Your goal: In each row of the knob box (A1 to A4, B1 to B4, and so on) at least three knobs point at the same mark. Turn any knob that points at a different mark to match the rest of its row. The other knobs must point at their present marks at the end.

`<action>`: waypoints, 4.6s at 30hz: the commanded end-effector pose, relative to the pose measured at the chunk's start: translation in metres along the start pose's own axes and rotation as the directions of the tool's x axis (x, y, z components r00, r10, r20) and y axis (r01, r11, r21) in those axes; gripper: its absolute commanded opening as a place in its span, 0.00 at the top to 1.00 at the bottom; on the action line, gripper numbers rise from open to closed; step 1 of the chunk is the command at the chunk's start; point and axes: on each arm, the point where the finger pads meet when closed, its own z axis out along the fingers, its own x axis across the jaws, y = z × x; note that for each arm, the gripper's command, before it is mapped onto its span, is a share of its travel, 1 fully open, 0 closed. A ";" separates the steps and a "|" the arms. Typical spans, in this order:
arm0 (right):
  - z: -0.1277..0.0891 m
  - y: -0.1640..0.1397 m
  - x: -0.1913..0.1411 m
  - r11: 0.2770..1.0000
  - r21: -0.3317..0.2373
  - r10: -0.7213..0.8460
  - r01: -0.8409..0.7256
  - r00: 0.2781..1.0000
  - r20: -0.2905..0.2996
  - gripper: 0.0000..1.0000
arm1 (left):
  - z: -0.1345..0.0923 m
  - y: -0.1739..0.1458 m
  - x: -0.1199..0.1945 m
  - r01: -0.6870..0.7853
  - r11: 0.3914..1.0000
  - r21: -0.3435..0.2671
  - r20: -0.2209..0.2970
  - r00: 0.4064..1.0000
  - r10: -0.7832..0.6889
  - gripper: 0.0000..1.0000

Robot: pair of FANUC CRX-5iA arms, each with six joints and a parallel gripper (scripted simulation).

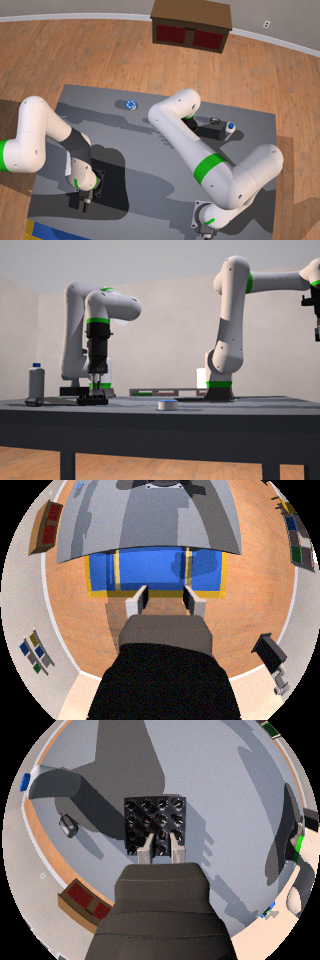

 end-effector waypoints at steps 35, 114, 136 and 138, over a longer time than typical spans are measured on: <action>0.015 0.001 0.000 1.000 -0.002 0.000 0.000 1.000 0.001 0.54 | -0.001 0.000 0.000 0.000 1.000 -0.002 0.000 1.000 0.000 0.00; 0.029 0.001 0.000 0.994 -0.002 0.109 -0.109 0.994 0.000 0.70 | -0.001 0.000 0.000 0.000 1.000 -0.002 0.000 1.000 0.000 0.00; 0.029 0.001 0.000 0.885 -0.002 0.466 -0.466 0.885 0.000 0.70 | -0.001 0.000 0.000 0.000 1.000 -0.002 0.000 1.000 0.000 0.00; 0.029 0.001 0.000 0.873 -0.002 0.488 -0.488 0.873 0.000 0.70 | -0.001 0.000 0.000 0.000 1.000 -0.002 0.000 1.000 0.000 0.00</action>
